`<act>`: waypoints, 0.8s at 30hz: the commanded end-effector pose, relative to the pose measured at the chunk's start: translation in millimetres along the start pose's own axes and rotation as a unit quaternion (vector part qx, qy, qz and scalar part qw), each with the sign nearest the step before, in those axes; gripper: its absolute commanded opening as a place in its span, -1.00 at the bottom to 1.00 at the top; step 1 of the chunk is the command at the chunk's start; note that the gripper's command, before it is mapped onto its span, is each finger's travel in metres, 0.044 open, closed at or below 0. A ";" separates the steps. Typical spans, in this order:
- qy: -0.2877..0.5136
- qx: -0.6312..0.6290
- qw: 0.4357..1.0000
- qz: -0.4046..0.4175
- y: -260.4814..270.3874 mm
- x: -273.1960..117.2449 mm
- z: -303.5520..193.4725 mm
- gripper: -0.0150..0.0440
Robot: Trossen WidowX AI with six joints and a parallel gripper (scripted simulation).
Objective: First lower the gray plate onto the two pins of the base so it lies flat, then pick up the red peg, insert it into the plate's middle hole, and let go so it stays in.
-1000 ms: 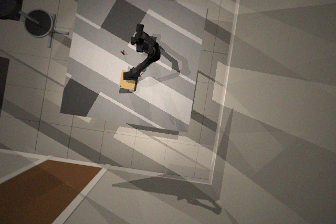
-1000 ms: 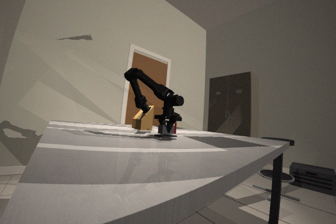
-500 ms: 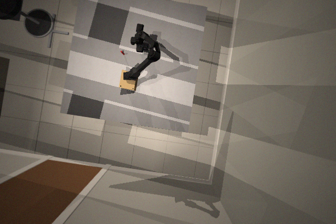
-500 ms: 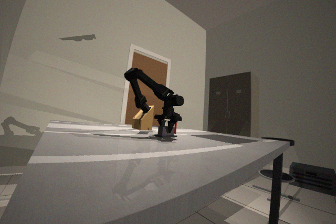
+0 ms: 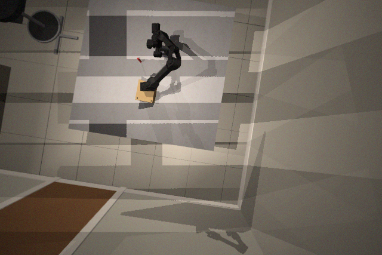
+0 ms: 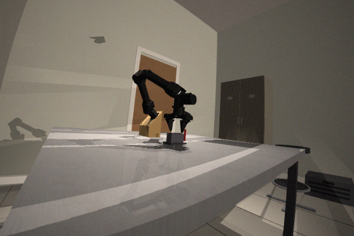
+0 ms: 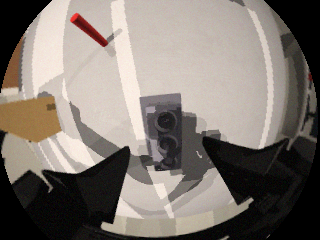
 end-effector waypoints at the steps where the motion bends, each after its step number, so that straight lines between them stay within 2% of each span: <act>1: 0.003 0.003 1.000 -0.011 2.2 -70.0 -1.1 1.00; 12: 0.002 0.031 0.999 -0.011 1.1 -76.4 6.7 1.00; 18: -0.008 0.270 0.963 -0.013 3.3 -78.2 44.8 1.00; 24: -0.016 0.495 0.869 -0.010 11.1 -79.3 82.9 1.00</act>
Point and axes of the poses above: the point midway between the two fingers, 35 mm back from their tips, its own x axis out along the fingers, its own y axis across the jaws, z = x × y, the point moved 6 cm from there along -x, back along the fingers, and after that the axes turned 10 degrees about -x, right-handed, at the moved point
